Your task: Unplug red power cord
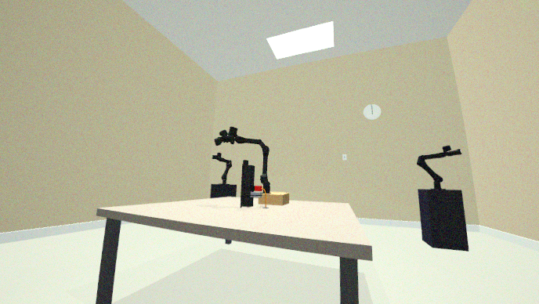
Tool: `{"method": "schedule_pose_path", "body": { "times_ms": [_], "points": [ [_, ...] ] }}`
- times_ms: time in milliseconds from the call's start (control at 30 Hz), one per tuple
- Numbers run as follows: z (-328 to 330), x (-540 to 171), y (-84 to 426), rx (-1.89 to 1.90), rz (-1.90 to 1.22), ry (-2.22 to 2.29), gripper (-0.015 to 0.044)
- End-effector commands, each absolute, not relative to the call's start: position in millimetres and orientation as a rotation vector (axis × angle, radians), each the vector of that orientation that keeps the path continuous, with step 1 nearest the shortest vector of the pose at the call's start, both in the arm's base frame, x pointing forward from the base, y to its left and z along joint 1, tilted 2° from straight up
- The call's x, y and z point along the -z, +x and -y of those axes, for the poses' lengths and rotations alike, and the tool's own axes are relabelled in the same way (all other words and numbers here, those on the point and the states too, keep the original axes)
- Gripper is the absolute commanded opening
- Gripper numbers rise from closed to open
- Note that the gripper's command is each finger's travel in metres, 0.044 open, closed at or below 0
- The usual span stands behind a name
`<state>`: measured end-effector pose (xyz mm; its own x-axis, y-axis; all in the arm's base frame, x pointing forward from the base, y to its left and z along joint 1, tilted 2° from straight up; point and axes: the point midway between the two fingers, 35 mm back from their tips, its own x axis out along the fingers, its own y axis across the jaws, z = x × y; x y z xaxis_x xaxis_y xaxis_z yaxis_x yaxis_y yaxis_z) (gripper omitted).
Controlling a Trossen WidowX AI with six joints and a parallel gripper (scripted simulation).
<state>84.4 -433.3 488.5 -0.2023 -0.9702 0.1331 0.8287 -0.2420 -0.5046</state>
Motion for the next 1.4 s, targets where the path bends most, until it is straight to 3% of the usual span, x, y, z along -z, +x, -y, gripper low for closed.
{"method": "schedule_pose_path", "body": {
  "times_ms": [0, 700, 1367],
  "points": [
    [423, -476, 125, 1.637, -0.406, -0.513, 0.016],
    [305, -420, 308, 0.986, -0.471, -0.596, 0.016],
    [134, -334, 401, 0.336, -0.592, -0.722, 0.016]
  ]
}}
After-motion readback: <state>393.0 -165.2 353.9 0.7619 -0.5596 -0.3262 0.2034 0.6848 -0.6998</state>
